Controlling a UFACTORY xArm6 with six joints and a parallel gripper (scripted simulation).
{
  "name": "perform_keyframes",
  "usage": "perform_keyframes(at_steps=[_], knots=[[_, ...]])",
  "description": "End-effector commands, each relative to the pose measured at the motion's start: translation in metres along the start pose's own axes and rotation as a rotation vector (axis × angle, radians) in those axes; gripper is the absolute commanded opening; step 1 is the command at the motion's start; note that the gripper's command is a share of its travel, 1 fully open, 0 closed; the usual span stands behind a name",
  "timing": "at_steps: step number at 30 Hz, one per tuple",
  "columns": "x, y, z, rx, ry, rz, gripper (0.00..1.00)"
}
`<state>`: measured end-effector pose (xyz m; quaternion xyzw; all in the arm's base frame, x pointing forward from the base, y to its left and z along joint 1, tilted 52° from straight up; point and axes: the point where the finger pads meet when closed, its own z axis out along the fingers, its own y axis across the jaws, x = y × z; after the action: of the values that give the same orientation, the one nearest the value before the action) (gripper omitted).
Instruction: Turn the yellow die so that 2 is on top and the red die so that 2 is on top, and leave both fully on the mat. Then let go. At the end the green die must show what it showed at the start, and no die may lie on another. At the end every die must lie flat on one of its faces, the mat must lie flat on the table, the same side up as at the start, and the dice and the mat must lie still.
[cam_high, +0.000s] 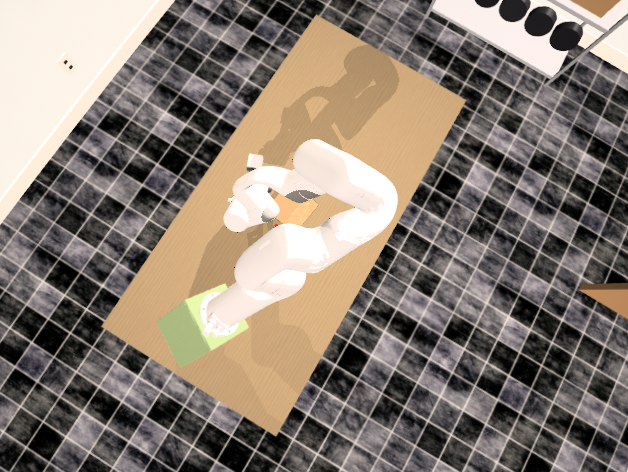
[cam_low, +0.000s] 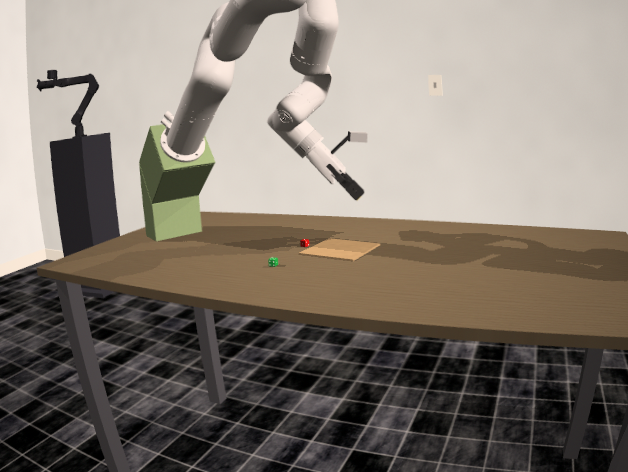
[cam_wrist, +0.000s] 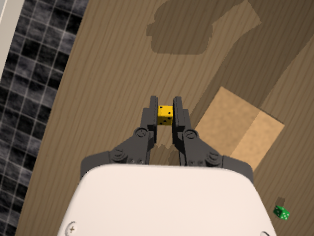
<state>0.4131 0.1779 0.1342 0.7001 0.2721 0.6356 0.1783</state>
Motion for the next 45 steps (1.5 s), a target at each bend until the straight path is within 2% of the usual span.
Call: perform_keyframes(at_steps=[1,6,19,34,45], knots=[[-0.003,0.003,0.001,-0.017,0.112,-0.003,0.11],[-0.003,0.002,0.000,-0.013,0.143,0.000,0.11],[-0.010,0.002,0.007,-0.014,0.143,0.000,0.11],[-0.046,0.003,0.048,-0.014,0.143,0.000,0.11],[-0.055,0.003,0.058,-0.014,0.143,0.000,0.11]])
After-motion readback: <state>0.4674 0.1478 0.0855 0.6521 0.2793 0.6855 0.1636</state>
